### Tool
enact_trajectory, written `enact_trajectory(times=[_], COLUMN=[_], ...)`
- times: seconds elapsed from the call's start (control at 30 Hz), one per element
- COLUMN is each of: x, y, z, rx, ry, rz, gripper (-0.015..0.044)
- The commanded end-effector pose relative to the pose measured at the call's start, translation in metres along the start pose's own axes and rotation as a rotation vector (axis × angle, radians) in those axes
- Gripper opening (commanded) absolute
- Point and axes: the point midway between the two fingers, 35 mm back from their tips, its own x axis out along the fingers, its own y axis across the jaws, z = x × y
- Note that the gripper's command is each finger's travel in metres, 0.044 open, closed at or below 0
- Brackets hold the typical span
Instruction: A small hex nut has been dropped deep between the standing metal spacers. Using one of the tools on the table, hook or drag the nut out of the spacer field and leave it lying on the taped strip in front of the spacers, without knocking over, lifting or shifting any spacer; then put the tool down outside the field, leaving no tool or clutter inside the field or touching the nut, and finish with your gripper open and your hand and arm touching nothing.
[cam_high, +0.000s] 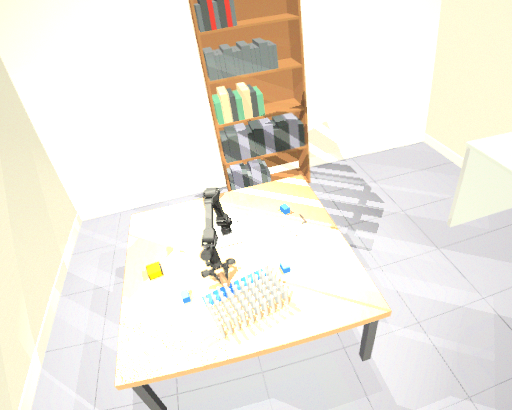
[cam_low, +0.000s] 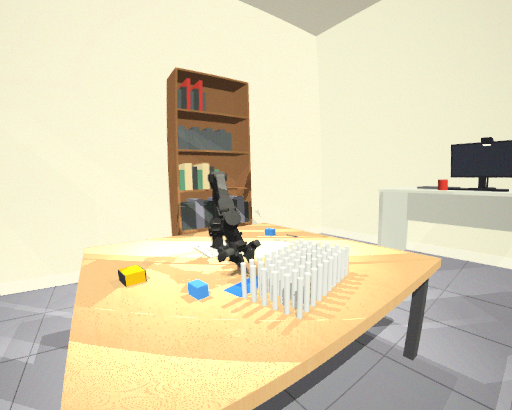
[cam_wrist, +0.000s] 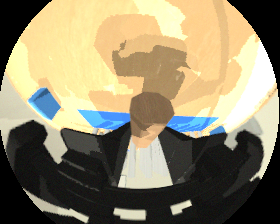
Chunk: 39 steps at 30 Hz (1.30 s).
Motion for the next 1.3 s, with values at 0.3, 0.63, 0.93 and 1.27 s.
enact_trajectory(times=[0.3, 0.63, 0.93, 1.27], x=[0.009, 0.007, 0.004, 0.000], y=[-0.001, -0.001, -0.001, -0.002], z=[0.006, 0.010, 0.015, 0.021], rx=[0.002, 0.001, 0.000, -0.001], ry=[0.003, 0.003, 0.002, 0.000], rz=[0.004, 0.005, 0.004, 0.004], gripper=[0.0000, 0.0000, 0.0000, 0.0000])
